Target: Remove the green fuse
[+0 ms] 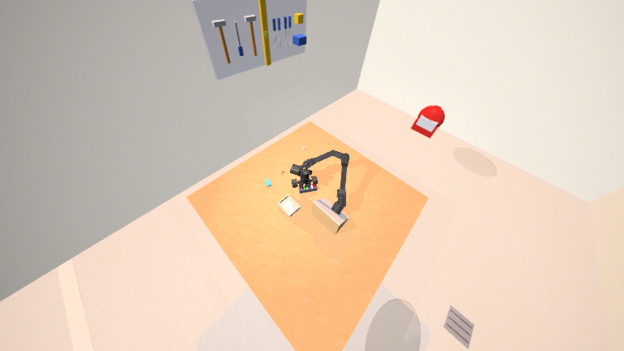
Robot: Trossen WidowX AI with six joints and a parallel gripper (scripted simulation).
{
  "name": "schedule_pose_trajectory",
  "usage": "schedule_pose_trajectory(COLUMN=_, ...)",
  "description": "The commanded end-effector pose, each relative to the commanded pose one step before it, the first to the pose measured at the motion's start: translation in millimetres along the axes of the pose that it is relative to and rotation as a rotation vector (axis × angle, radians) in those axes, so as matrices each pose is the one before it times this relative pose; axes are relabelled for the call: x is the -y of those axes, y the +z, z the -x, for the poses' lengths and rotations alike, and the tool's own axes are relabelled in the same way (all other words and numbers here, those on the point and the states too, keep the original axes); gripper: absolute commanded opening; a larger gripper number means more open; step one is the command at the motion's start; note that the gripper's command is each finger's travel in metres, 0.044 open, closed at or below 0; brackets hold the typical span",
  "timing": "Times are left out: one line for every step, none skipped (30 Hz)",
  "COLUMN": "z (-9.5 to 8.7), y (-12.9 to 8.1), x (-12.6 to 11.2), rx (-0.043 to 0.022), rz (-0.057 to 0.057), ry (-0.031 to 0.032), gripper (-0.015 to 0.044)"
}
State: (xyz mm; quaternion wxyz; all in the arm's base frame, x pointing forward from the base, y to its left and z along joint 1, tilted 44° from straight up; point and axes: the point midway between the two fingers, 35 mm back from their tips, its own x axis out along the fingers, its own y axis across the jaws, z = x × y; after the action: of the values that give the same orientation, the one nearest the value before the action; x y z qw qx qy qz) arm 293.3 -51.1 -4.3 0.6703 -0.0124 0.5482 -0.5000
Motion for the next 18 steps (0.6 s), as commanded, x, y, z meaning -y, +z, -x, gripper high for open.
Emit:
schedule_pose_trajectory(z=-4.09, y=-0.25, x=0.85, rx=0.00372, rz=0.0049, ry=-0.0042, gripper=0.0074)
schedule_pose_trajectory(z=-0.74, y=0.0, x=0.02, rx=0.00003, rz=0.0, ry=-0.00004, gripper=0.0074)
schedule_pose_trajectory(z=-0.45, y=0.0, x=0.01, rx=0.00002, rz=0.0, ry=-0.00003, gripper=0.0074)
schedule_pose_trajectory(z=-0.15, y=0.0, x=0.0, rx=0.00001, rz=0.0, ry=-0.00001, gripper=0.0074)
schedule_pose_trajectory(z=0.0, y=0.0, x=0.0, rx=0.0, rz=0.0, ry=0.0, gripper=0.0074)
schedule_pose_trajectory(z=0.0, y=0.0, x=0.0, rx=0.0, rz=0.0, ry=0.0, gripper=0.0074)
schedule_pose_trajectory(z=0.0, y=0.0, x=0.0, rx=0.0, rz=0.0, ry=0.0, gripper=0.0074)
schedule_pose_trajectory(z=1.18, y=0.03, x=-0.7, rx=-0.00388, rz=-0.0042, ry=0.00361, gripper=0.0067)
schedule_pose_trajectory(z=0.0, y=0.0, x=0.0, rx=0.0, rz=0.0, ry=0.0, gripper=0.0061)
schedule_pose_trajectory(z=0.0, y=0.0, x=0.0, rx=0.0, rz=0.0, ry=0.0, gripper=0.0054)
schedule_pose_trajectory(z=0.0, y=0.0, x=0.0, rx=0.0, rz=0.0, ry=0.0, gripper=0.0047)
schedule_pose_trajectory(z=0.0, y=0.0, x=0.0, rx=0.0, rz=0.0, ry=0.0, gripper=0.0041)
schedule_pose_trajectory(z=0.0, y=0.0, x=0.0, rx=0.0, rz=0.0, ry=0.0, gripper=0.0034)
schedule_pose_trajectory(z=0.0, y=0.0, x=0.0, rx=0.0, rz=0.0, ry=0.0, gripper=0.0027)
schedule_pose_trajectory(z=0.0, y=0.0, x=0.0, rx=0.0, rz=0.0, ry=0.0, gripper=0.0021)
schedule_pose_trajectory(z=0.0, y=0.0, x=0.0, rx=0.0, rz=0.0, ry=0.0, gripper=0.0014)
schedule_pose_trajectory(z=0.0, y=0.0, x=0.0, rx=0.0, rz=0.0, ry=0.0, gripper=0.0007)
schedule_pose_trajectory(z=0.0, y=0.0, x=0.0, rx=0.0, rz=0.0, ry=0.0, gripper=0.0001)
